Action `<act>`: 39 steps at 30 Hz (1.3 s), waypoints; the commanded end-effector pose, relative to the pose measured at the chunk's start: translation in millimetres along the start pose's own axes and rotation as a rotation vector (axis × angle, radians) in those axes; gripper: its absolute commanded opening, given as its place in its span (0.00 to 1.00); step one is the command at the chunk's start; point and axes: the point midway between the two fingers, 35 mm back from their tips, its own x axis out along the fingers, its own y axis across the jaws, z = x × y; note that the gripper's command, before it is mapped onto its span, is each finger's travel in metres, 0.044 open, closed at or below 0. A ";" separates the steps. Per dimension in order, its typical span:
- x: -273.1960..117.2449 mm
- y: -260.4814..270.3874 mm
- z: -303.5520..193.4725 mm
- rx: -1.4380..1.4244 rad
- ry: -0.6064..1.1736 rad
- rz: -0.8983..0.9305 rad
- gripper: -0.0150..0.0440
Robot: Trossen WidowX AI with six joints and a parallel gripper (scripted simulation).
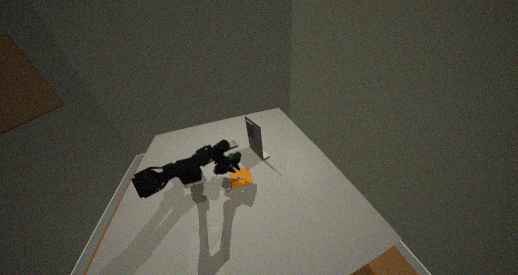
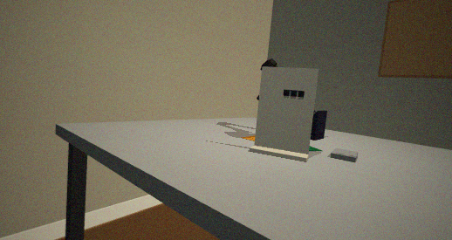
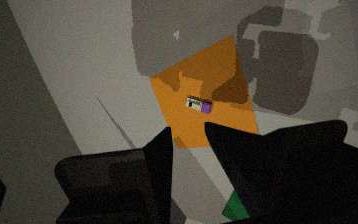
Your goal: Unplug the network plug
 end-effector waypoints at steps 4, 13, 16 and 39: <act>-4.7 4.7 -1.0 0.007 -0.001 -0.001 0.52; -11.2 9.1 -2.6 0.008 0.001 -0.005 0.52; -13.5 10.6 -3.0 0.008 0.002 -0.006 0.52; -32.7 21.7 -3.3 0.007 0.001 -0.007 0.52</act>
